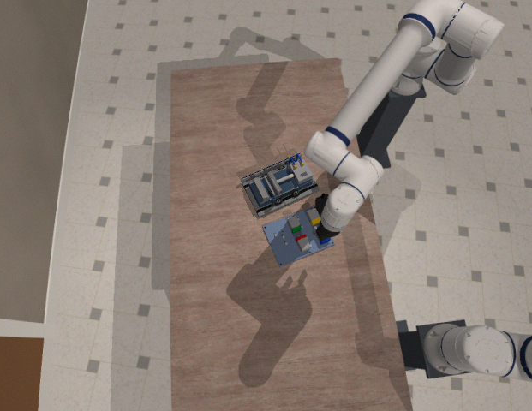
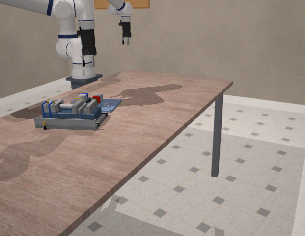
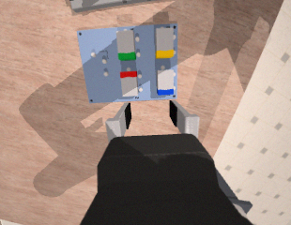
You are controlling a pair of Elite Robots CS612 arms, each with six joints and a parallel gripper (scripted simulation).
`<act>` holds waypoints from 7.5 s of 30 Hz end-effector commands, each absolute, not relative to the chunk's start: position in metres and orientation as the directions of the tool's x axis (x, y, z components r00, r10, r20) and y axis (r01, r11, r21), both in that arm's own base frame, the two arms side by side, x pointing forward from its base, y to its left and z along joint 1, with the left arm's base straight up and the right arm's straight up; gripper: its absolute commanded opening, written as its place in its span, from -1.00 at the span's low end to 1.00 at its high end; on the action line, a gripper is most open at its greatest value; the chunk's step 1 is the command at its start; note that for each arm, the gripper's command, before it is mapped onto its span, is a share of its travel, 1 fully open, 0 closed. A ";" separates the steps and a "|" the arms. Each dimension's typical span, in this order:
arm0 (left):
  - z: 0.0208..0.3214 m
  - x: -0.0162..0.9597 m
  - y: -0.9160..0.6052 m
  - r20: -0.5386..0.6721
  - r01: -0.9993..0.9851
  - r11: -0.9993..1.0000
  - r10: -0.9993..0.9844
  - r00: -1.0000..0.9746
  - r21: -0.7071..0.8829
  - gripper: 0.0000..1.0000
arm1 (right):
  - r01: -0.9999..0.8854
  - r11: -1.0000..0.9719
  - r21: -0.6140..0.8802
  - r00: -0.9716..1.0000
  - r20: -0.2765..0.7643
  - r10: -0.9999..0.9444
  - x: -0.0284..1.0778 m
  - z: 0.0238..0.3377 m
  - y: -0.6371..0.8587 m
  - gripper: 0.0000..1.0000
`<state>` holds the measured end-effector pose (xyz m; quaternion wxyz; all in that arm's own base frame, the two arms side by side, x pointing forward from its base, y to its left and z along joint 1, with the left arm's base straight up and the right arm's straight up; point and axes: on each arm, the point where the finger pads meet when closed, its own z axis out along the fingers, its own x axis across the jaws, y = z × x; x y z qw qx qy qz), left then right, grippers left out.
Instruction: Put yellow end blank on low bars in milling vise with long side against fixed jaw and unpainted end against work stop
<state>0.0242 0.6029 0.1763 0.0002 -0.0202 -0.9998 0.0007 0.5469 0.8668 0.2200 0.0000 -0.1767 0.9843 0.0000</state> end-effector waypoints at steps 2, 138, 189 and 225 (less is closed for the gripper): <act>0.177 0.024 0.603 0.000 0.040 0.999 0.040 -0.999 0.000 1.00 | -0.348 0.938 0.001 -0.938 -0.002 -0.348 0.547 0.222 0.868 1.00; 0.177 0.024 0.603 0.000 0.040 0.999 0.040 -0.999 0.000 1.00 | -0.554 0.833 0.000 -0.833 -0.002 -0.554 0.573 0.321 0.807 1.00; 0.177 0.024 0.603 0.000 0.040 0.999 0.040 -0.999 0.000 1.00 | -0.350 0.937 0.001 -0.937 -0.002 -0.350 0.573 0.321 0.807 1.00; 0.177 0.024 0.603 0.000 0.040 0.999 0.040 -0.999 0.000 1.00 | -0.350 0.937 0.001 -0.937 -0.002 -0.350 0.573 0.321 0.807 1.00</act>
